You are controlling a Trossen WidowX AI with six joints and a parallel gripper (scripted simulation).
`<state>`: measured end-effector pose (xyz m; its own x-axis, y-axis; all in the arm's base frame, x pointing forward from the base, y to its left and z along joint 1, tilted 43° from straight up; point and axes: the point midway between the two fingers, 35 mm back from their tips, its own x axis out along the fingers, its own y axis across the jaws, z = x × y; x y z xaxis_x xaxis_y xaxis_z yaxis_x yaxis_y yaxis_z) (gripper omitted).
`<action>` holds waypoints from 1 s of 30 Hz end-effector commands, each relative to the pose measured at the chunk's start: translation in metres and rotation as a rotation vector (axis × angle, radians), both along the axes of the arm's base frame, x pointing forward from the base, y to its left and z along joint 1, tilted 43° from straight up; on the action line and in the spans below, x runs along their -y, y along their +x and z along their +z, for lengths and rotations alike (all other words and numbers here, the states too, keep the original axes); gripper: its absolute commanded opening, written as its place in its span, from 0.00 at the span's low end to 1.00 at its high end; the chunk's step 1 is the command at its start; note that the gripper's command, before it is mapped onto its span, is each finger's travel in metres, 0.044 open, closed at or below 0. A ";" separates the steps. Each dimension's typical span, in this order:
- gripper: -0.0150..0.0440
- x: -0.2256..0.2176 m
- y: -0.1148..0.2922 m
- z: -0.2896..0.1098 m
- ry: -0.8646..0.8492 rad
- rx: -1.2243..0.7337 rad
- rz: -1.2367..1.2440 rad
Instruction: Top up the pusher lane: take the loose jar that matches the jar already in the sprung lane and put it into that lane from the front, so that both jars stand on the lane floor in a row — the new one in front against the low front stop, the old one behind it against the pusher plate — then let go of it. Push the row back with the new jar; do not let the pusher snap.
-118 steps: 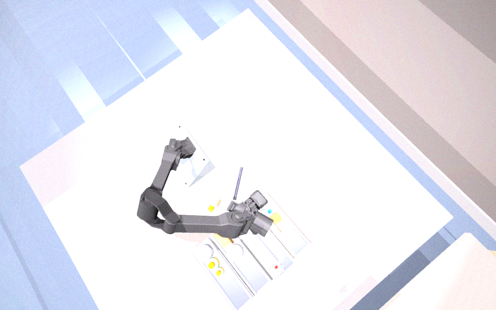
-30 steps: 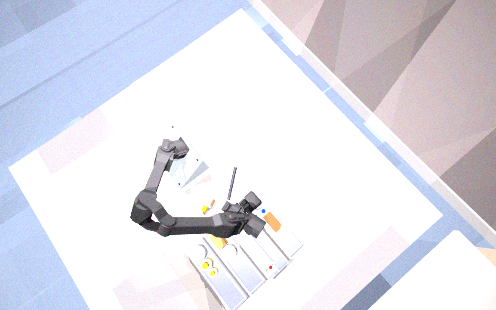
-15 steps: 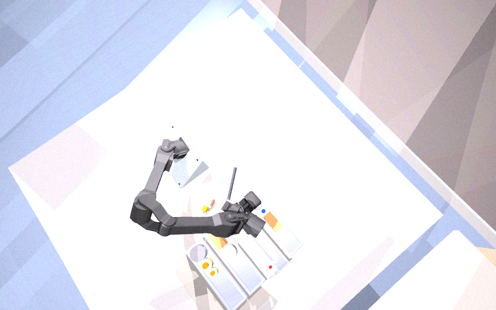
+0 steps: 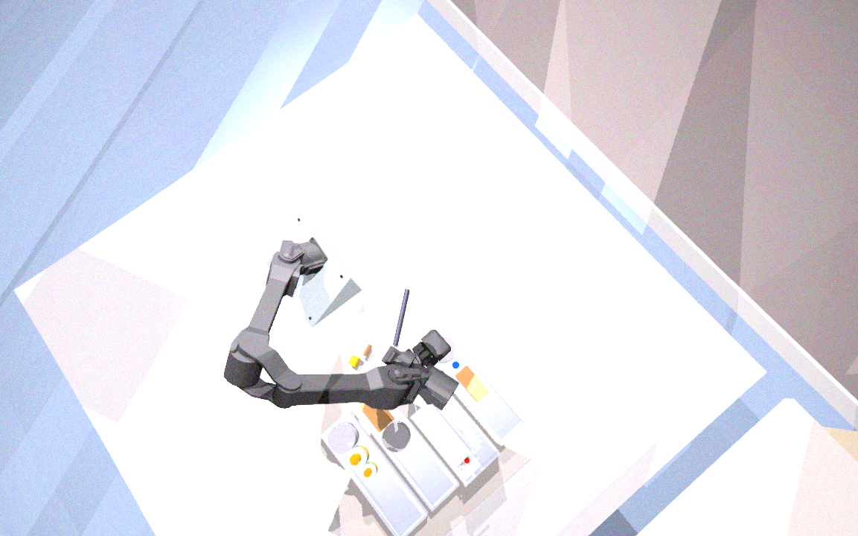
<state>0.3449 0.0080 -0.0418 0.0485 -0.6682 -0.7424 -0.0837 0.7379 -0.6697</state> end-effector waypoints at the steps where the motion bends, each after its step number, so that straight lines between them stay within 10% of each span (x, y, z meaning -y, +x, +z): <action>1: 0.25 0.001 0.001 0.000 -0.005 0.008 0.002; 30: 0.25 0.000 -0.005 0.000 -0.005 0.008 0.002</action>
